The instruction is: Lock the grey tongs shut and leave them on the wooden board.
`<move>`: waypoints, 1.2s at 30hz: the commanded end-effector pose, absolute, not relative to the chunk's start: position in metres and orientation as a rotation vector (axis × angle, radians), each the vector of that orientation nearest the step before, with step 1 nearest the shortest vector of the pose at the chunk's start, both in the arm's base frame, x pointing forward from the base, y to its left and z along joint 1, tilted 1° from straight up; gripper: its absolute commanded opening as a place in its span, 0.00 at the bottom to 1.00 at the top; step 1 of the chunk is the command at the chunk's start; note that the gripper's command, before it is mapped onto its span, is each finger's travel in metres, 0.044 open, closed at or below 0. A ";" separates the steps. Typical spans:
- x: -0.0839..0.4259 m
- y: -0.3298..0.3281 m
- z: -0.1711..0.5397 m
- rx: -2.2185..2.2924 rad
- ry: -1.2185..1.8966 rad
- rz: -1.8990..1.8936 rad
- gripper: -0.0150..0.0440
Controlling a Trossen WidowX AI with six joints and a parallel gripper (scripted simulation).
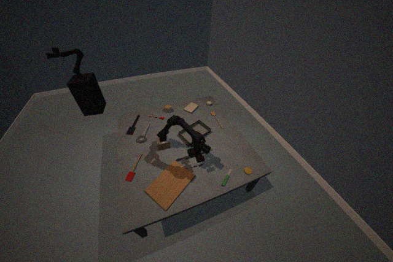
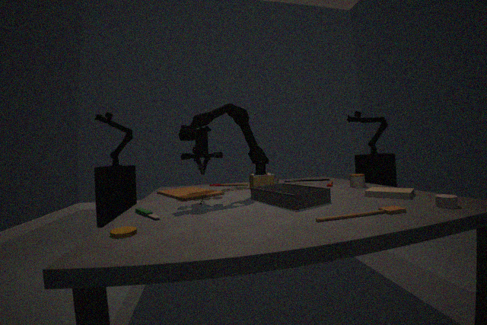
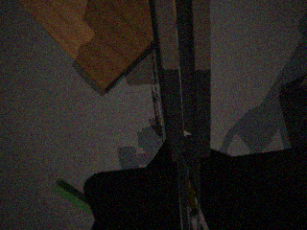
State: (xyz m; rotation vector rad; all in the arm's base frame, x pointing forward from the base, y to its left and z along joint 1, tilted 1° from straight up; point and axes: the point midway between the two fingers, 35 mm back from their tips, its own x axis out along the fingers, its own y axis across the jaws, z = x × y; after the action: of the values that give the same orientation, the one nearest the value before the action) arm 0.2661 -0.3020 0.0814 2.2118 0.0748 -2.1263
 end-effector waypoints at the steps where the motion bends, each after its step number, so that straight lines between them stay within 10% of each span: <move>1: 0.251 -0.319 0.083 2.170 0.131 -2.087 0.00; 36: 0.053 -0.415 0.078 1.749 0.705 -1.732 0.00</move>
State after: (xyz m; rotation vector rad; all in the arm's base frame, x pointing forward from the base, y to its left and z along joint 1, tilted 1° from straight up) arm 0.0681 -0.4095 0.0758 1.7892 0.6764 -1.7597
